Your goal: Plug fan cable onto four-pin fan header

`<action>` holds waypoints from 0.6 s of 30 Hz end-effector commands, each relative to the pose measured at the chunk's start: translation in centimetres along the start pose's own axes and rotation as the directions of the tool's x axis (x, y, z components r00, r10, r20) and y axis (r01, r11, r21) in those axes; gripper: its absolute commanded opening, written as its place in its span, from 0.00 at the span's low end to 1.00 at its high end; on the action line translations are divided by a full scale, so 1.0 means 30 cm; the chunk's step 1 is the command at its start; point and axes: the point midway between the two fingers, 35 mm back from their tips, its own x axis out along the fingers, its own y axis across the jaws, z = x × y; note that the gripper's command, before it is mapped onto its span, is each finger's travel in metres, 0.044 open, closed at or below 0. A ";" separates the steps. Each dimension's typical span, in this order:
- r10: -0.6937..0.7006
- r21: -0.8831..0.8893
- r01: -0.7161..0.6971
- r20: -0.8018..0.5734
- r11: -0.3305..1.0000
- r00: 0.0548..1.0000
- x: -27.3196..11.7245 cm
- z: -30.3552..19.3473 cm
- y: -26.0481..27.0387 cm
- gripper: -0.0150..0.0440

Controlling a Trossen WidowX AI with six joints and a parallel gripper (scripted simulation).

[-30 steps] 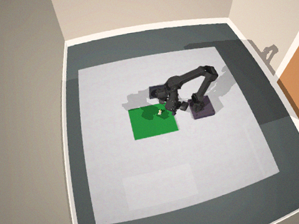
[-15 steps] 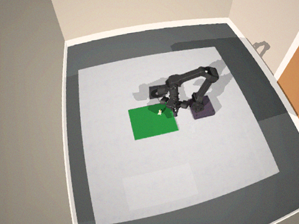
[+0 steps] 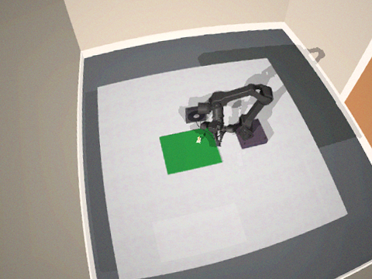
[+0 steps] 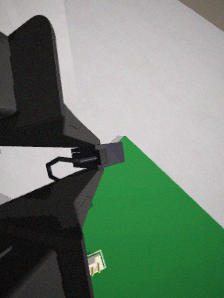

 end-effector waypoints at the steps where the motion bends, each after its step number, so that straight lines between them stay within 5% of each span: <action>1: -0.003 -0.015 0.004 0.057 1.000 0.998 0.000 0.000 0.002 0.25; 18: -0.052 -0.058 0.075 0.325 0.996 0.944 -0.014 -0.005 -0.007 0.25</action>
